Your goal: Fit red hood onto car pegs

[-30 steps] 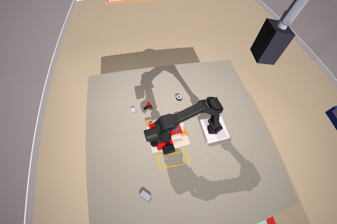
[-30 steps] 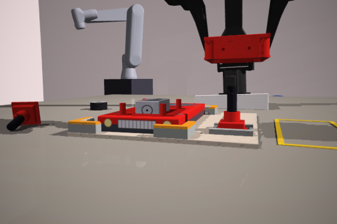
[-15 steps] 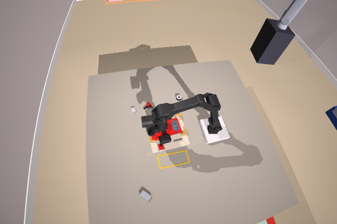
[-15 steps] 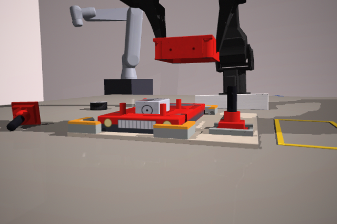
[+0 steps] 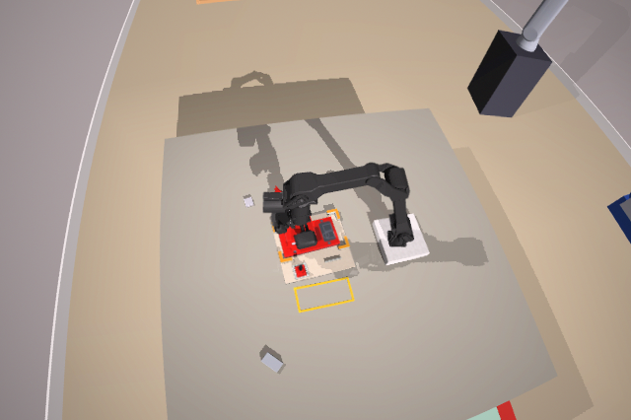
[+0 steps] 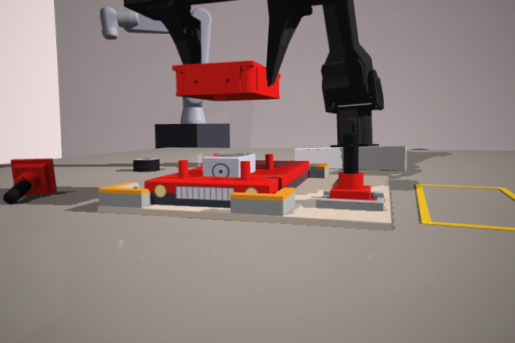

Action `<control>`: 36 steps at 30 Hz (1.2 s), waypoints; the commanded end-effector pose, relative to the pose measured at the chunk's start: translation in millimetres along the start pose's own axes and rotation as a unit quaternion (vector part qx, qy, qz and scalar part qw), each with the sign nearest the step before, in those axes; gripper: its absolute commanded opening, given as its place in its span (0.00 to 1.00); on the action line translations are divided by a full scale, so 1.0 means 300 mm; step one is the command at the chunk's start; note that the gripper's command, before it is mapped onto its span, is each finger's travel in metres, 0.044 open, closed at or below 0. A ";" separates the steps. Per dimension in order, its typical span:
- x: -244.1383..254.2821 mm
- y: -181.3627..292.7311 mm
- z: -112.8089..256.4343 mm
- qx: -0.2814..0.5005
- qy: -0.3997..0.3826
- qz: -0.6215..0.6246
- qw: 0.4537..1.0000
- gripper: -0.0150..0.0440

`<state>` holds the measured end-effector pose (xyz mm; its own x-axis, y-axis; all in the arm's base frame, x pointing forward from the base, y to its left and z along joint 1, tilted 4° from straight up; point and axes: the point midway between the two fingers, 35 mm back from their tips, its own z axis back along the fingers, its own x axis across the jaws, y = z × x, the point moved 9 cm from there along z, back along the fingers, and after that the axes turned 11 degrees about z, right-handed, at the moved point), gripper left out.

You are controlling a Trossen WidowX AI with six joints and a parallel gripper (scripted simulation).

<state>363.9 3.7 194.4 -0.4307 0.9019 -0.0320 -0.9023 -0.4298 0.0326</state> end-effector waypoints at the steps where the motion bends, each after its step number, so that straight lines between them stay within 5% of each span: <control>1: -0.006 0.003 0.004 -0.002 0.003 0.004 1.000 0.25; 14: -0.015 0.003 -0.156 -0.002 0.003 0.004 1.000 0.25; 36: -0.012 0.002 -0.159 -0.002 0.003 0.004 1.000 0.25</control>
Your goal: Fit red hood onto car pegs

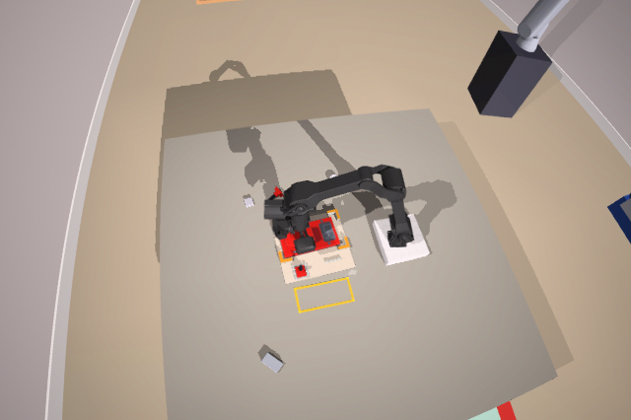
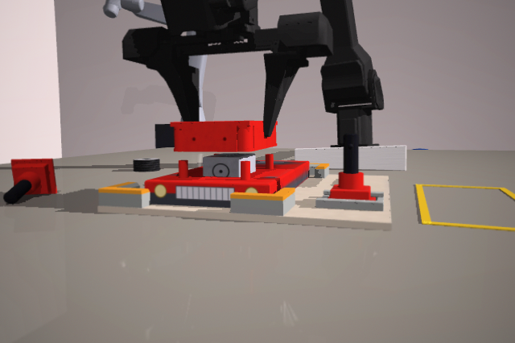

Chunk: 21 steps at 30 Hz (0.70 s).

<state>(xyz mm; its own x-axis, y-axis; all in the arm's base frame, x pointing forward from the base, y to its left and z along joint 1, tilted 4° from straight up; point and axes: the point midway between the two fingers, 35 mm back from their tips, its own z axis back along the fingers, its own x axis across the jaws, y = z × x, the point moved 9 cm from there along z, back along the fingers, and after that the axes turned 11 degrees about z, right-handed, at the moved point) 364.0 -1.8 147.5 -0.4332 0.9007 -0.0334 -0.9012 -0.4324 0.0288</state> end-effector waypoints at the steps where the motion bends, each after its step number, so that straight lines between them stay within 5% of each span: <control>1: -0.001 -0.001 -0.002 0.000 0.002 0.002 1.000 0.25; 21: -0.001 -0.001 -0.016 0.000 0.002 0.002 1.000 0.25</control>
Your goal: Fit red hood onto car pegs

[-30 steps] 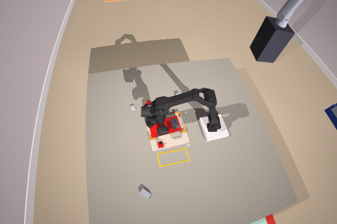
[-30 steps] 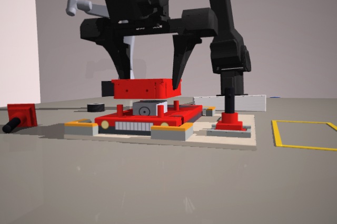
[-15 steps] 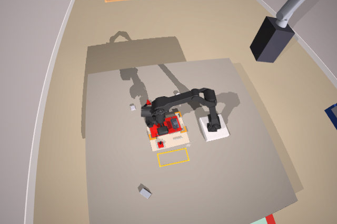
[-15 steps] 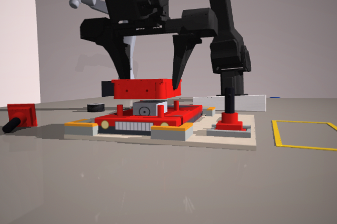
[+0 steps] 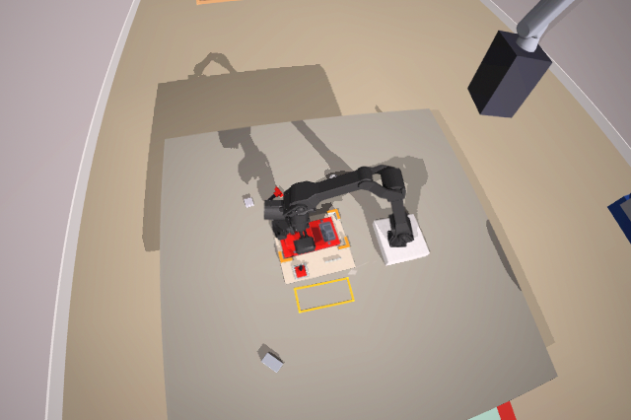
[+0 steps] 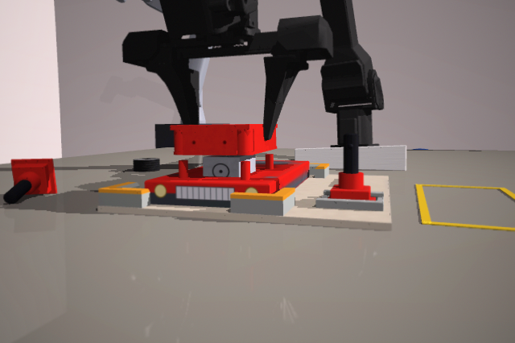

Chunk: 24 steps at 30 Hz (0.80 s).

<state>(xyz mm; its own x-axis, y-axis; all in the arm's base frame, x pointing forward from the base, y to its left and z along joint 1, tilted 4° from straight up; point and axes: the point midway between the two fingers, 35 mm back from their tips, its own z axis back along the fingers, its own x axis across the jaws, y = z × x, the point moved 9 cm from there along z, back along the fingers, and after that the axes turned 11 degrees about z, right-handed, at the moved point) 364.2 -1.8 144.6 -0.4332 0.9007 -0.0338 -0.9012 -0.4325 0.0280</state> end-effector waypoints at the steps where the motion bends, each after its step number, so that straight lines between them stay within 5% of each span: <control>1: -0.001 0.000 -0.008 0.001 0.002 0.002 1.000 0.25; 24: 0.001 -0.002 -0.039 0.001 0.002 0.002 1.000 0.25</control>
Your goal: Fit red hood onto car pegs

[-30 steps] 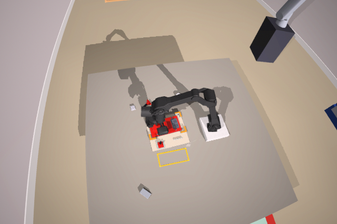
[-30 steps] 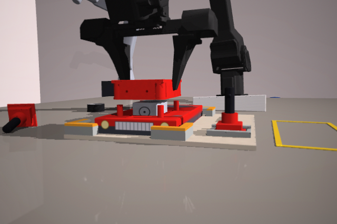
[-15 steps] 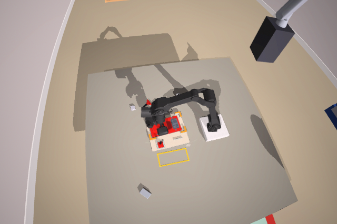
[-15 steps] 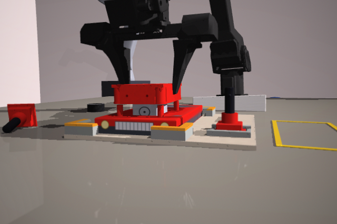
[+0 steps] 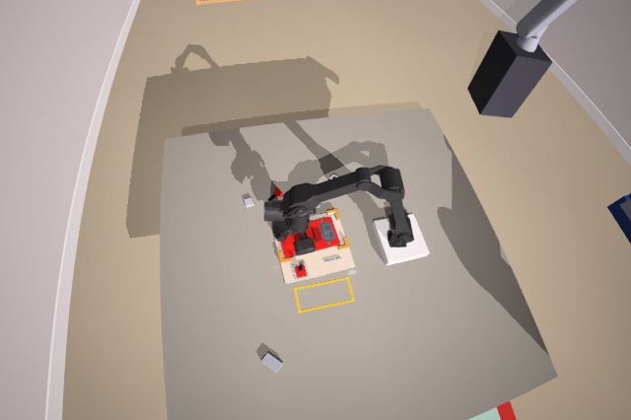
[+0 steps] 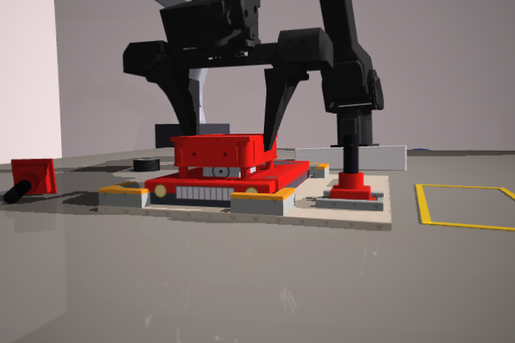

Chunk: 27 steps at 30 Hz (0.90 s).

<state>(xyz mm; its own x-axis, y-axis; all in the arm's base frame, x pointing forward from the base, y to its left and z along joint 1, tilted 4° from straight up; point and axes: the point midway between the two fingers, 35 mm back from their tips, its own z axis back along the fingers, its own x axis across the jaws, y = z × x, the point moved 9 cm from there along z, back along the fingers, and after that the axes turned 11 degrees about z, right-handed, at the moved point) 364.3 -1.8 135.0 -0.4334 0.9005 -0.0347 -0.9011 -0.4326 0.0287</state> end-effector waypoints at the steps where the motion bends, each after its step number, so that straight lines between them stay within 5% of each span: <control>1: 0.000 -0.001 -0.008 0.000 0.001 0.002 1.000 0.25; 22: 0.001 0.000 -0.021 0.000 0.001 0.000 1.000 0.25; 27: 0.001 0.000 -0.023 0.001 0.000 0.000 1.000 0.48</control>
<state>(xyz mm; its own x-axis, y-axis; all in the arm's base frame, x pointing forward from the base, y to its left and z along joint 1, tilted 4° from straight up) 364.0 -1.9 128.0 -0.4338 0.9003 -0.0354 -0.9009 -0.4329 0.0301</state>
